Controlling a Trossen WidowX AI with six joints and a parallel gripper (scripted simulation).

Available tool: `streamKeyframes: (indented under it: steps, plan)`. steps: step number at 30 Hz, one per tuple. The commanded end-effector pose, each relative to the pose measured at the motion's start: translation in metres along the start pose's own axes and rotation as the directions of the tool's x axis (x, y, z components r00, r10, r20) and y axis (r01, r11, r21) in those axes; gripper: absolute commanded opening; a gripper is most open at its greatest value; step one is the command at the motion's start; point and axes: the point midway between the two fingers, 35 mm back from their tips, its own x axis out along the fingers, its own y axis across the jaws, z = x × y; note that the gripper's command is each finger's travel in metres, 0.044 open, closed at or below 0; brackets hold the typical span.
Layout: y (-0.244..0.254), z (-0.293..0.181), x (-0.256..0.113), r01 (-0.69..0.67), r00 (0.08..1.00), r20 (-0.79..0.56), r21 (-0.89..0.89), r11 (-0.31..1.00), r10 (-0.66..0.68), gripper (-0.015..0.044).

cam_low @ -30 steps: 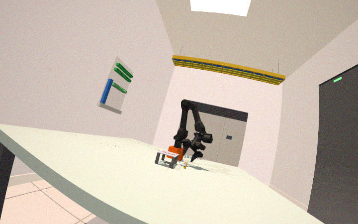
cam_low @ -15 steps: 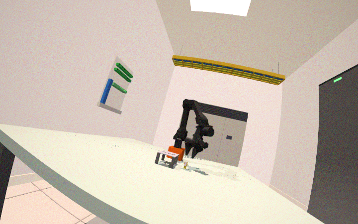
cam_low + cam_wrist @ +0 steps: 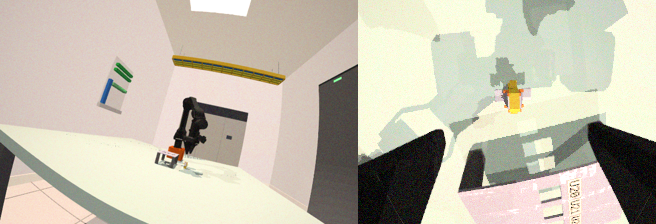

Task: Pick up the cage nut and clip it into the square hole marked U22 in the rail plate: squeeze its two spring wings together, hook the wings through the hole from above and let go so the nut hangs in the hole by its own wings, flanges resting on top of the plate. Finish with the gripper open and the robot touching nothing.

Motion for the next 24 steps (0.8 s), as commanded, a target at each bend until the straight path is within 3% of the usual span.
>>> streamKeyframes:
  steps: [1, 9, 18, 24]
  plan:
    - [-0.001, 0.001, 0.0, -0.006, 1.0, 0.004, -0.006, 1.0, 0.006, 0.0335]
    - [-0.001, 0.001, 0.0, -0.006, 1.0, 0.004, -0.006, 1.0, 0.006, 0.0125]
    - [-0.002, 0.001, 0.002, -0.006, 1.0, 0.004, -0.006, 1.0, 0.006, 0.012]
    - [-0.001, 0.001, 0.036, -0.006, 1.0, 0.004, -0.006, 1.0, 0.006, 0.012]
